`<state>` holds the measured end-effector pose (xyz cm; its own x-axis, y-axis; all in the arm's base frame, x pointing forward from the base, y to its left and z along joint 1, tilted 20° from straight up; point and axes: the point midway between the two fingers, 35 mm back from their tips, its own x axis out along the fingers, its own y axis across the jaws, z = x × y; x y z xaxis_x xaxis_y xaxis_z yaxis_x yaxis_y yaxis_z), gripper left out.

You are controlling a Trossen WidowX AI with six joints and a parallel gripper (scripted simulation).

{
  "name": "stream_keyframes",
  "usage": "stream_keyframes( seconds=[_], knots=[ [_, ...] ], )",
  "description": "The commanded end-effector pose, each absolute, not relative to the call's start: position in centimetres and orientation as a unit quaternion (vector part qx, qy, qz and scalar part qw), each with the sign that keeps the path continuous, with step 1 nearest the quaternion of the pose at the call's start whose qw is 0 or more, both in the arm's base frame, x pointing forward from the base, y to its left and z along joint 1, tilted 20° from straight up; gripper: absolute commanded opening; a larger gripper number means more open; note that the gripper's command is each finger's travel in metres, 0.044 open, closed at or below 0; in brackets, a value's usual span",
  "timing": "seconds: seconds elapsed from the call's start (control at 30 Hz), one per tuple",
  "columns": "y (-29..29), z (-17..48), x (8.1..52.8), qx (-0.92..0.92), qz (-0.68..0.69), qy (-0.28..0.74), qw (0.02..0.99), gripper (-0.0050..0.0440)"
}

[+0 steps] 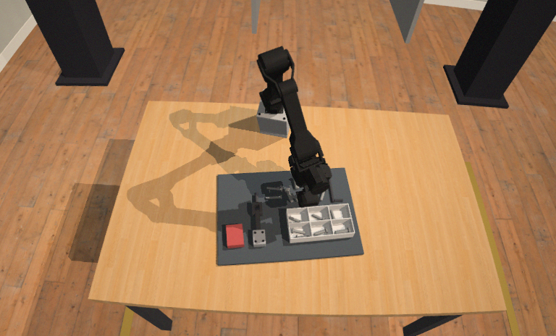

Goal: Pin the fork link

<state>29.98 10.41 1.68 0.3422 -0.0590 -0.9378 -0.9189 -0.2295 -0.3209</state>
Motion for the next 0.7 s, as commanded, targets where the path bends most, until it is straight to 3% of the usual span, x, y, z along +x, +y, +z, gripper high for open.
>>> stream_keyframes(
  seconds=[0.0, 0.57, 0.6, 0.67],
  knots=[
    [10.77, 1.84, 30.1, -0.717, 0.479, 0.307, 0.404, 0.025],
    [10.67, 1.9, 30.13, -0.723, 0.485, 0.299, 0.392, 0.025],
    [10.67, 1.9, 30.13, -0.723, 0.485, 0.299, 0.392, 0.013],
    [10.67, 1.9, 30.13, -0.723, 0.485, 0.299, 0.392, 0.013]
  ],
)
